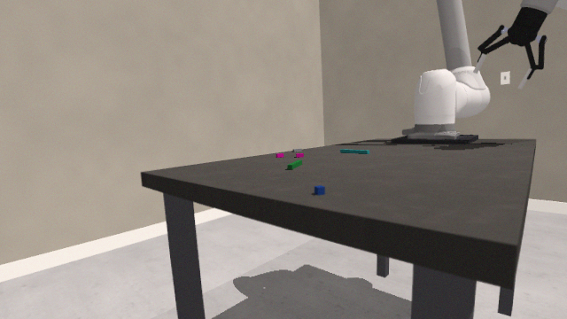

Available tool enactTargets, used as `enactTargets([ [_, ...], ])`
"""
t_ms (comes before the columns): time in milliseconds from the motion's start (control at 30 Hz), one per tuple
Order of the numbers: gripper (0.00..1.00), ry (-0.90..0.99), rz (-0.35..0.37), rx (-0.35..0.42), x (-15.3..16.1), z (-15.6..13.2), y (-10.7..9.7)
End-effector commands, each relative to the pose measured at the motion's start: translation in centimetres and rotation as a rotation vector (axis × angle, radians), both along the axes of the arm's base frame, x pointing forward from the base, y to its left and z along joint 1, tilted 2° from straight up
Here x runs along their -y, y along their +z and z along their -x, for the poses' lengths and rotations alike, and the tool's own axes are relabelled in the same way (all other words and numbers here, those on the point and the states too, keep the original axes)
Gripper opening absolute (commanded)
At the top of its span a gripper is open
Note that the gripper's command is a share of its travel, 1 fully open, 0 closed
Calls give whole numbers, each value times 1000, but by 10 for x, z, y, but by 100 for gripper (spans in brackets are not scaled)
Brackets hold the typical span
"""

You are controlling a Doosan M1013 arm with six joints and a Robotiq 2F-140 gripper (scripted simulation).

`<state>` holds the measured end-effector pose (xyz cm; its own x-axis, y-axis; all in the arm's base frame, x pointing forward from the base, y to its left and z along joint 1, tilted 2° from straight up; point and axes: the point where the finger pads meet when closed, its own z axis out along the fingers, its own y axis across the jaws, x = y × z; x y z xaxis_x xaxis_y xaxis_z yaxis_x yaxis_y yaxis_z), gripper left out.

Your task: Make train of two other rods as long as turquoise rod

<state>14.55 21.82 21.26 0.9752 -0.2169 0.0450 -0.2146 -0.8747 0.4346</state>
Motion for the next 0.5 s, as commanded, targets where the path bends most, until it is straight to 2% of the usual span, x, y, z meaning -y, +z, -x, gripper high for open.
enactTargets([
  [0, 100, 48, -51, -93, -2, -36, -10],
  [67, 100, 48, -51, -93, -2, -36, -10],
  [133, 100, 87, -95, -142, 1, -65, -18],
  [167, 100, 87, -95, -142, 1, -65, -18],
  [200, 100, 106, -118, -164, 4, -80, -21],
  [267, 100, 107, -119, -165, 4, -81, -22],
  [333, 100, 146, -166, -201, 13, -110, -29],
  [400, 100, 151, -172, -204, 14, -114, -30],
  [467, 100, 187, -214, -228, 26, -140, -36],
])
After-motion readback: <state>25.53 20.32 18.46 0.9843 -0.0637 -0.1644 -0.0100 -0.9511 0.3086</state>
